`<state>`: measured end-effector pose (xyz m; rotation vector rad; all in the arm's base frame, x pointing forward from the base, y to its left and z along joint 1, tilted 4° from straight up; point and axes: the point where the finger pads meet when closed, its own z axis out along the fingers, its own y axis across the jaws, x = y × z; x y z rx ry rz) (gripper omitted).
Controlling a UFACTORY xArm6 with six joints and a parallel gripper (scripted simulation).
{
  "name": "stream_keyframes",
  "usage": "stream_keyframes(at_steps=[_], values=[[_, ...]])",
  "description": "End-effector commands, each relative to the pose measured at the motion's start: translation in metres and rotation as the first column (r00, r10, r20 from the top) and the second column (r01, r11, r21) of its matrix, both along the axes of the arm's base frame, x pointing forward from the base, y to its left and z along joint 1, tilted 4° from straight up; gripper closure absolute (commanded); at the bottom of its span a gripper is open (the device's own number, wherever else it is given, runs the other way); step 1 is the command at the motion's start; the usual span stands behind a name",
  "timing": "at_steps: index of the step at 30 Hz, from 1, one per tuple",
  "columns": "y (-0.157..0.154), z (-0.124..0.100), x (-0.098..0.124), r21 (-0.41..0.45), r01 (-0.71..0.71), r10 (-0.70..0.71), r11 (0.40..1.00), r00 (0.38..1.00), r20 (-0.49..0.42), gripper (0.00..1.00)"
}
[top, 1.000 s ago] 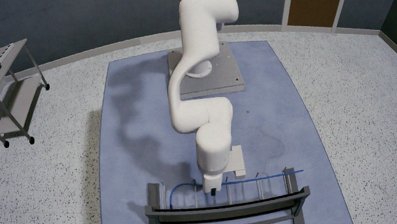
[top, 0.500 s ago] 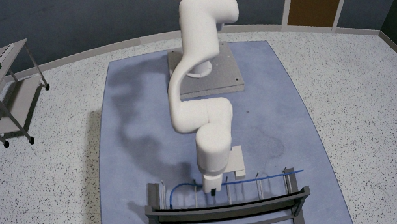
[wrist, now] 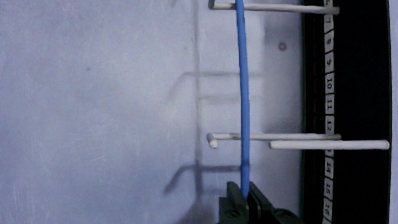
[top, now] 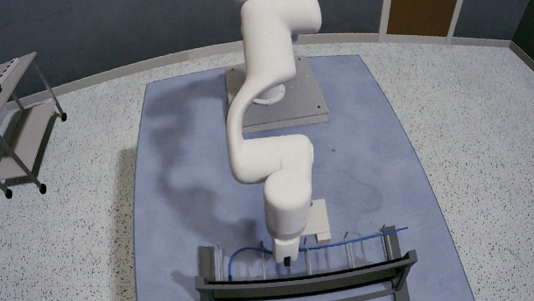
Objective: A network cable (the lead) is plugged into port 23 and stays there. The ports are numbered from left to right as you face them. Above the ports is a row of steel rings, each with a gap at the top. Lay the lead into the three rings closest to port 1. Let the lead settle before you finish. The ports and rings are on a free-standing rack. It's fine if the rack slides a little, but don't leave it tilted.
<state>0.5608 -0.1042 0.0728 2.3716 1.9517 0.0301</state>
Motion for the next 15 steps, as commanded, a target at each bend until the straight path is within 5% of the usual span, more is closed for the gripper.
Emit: stream_keyframes(at_steps=[1, 15], values=[[-0.002, 0.003, 0.01, -0.001, 0.0, 0.0, 1.0, 1.0, 0.005, 1.0], [-0.005, 0.004, 0.027, -0.001, 0.0, 0.0, 1.0, 1.0, 0.005, 1.0]])
